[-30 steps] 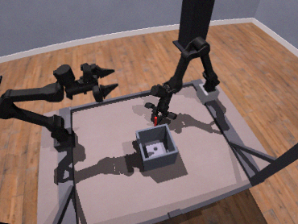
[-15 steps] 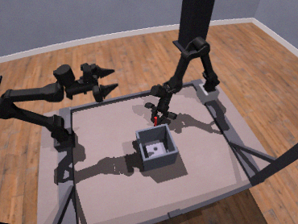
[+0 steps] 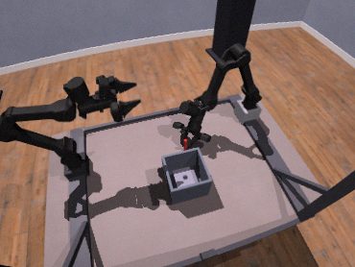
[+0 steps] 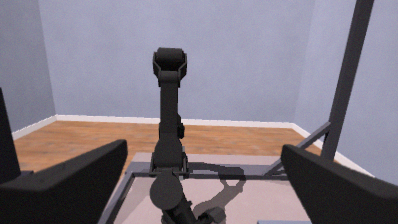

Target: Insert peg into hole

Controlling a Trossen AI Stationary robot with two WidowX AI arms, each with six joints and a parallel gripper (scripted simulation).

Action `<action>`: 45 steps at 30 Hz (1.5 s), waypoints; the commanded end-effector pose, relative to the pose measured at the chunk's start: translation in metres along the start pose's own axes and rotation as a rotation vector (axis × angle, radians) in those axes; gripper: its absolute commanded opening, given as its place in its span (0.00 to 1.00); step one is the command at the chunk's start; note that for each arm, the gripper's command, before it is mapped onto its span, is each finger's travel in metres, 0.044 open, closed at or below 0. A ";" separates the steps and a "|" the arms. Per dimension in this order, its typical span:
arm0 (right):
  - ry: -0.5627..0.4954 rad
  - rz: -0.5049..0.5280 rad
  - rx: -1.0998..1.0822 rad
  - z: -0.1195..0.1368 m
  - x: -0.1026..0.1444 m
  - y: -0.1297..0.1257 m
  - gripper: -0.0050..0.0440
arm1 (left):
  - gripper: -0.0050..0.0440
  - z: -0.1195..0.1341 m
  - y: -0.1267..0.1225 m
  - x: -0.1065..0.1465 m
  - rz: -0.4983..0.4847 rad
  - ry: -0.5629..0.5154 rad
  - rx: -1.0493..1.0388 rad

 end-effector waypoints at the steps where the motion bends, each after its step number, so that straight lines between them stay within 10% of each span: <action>1: 0.019 -0.017 0.013 0.007 0.013 0.005 0.36 | 1.00 -0.008 -0.001 0.001 0.002 -0.020 0.000; 21: 0.016 -0.015 0.013 0.006 0.076 0.003 0.36 | 1.00 -0.008 -0.001 0.001 0.002 -0.020 0.000; 45: 0.017 -0.015 0.013 0.010 0.066 0.003 0.36 | 1.00 -0.008 -0.001 0.001 0.002 -0.020 0.000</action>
Point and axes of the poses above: on each arm, the point midway between the two fingers, 35 mm back from their tips, its own x axis back along the fingers, its own y axis across the jaws, z = x × y, the point moved 1 cm from there along x, back along the fingers, and after that the axes turned 10 degrees about x, right-handed, at the moved point
